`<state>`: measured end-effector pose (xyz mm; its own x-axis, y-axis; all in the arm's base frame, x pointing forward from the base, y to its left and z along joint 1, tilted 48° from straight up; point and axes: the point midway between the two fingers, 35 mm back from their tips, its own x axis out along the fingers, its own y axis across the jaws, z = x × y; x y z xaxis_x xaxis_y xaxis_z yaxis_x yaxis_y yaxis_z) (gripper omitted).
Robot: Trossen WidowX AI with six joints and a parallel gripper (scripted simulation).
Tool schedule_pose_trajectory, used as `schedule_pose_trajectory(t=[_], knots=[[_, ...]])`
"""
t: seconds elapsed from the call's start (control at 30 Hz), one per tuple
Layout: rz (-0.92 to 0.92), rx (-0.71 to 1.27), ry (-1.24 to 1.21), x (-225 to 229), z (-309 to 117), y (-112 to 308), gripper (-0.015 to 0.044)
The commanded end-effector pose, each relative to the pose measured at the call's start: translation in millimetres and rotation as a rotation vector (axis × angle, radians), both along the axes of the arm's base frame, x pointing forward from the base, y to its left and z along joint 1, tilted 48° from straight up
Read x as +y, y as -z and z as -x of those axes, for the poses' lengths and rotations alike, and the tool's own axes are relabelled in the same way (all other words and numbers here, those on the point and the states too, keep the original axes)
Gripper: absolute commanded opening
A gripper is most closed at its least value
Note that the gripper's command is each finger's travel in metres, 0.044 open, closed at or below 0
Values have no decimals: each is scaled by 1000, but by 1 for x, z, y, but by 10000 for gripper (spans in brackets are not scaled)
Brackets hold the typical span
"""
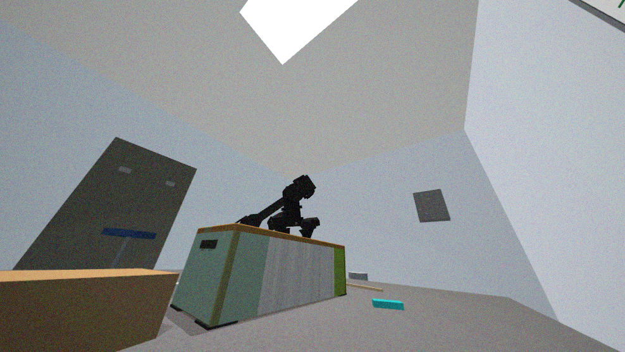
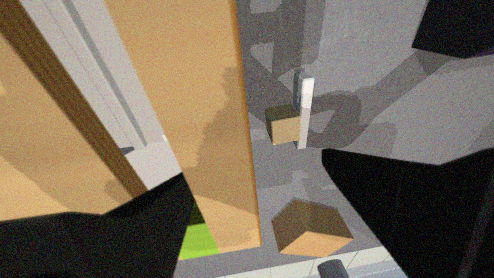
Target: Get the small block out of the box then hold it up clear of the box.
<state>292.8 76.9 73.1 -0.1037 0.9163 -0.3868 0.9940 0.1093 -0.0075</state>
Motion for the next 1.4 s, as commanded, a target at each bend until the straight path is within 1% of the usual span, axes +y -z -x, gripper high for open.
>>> schedule_pose_trajectory(t=[0.0,0.23,0.3,0.33,0.37,0.4,0.63,0.87,0.93,1.3,1.37], knots=[[4,-17,5,-29,-6,-22,400],[2,-16,15,-28,-6,-21,400],[61,-38,-7,-34,-4,-21,348],[97,-15,10,-36,-3,-22,321],[117,35,53,-35,-1,-25,295],[134,86,96,-34,1,-27,285],[203,431,425,-28,14,-41,285],[161,777,761,-21,27,-54,285],[140,806,815,-19,31,-57,285],[7,1138,1061,-14,41,-65,285],[-1,1160,1074,-13,42,-66,285]])
